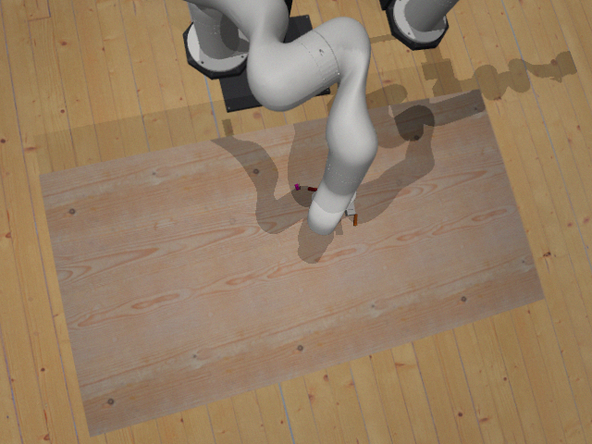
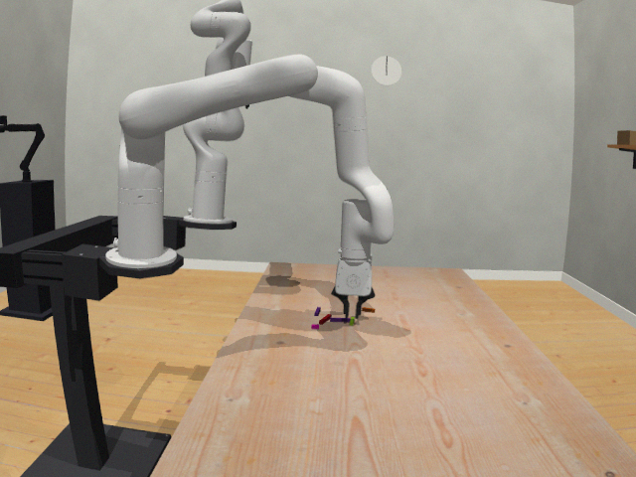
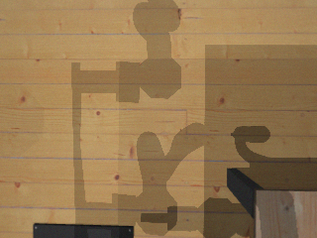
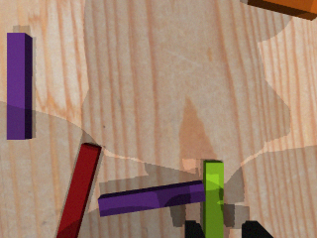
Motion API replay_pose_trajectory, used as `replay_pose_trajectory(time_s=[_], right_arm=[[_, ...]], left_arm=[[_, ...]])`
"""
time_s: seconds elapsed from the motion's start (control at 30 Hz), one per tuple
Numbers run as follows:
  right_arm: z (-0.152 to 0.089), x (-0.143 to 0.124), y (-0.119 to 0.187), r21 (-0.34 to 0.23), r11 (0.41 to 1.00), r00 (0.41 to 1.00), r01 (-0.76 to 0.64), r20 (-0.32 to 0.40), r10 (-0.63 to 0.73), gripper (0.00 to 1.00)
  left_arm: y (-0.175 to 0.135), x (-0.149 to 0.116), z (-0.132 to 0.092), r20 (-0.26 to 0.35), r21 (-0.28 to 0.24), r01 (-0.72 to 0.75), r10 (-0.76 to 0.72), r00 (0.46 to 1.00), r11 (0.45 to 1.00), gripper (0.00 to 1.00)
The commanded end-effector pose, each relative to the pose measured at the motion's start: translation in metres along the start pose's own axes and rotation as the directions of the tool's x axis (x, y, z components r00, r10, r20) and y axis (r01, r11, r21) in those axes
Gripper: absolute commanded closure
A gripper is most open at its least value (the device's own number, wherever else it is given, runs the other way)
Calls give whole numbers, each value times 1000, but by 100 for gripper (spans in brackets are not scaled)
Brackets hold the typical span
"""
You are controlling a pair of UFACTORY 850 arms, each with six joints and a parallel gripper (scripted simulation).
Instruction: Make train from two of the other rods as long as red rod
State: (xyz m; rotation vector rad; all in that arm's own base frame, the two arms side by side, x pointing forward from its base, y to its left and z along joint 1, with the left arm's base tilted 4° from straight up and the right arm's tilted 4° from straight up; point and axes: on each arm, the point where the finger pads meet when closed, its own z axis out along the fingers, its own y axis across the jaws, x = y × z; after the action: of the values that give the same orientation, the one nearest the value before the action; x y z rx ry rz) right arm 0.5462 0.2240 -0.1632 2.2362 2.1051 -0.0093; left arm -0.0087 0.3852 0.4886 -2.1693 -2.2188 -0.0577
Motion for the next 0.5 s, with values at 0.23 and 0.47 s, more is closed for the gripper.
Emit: replay_pose_trajectory(time_s=[0.23, 0.47], right_arm=[[6, 1, 1, -2, 1000, 1000, 0, 0, 0, 74], [7, 1, 1, -2, 1000, 1000, 0, 0, 0, 74]], left_arm=[[0, 0, -1, -2, 0, 0, 0, 1000, 1000, 0], [0, 0, -1, -2, 0, 0, 0, 1000, 1000, 0]])
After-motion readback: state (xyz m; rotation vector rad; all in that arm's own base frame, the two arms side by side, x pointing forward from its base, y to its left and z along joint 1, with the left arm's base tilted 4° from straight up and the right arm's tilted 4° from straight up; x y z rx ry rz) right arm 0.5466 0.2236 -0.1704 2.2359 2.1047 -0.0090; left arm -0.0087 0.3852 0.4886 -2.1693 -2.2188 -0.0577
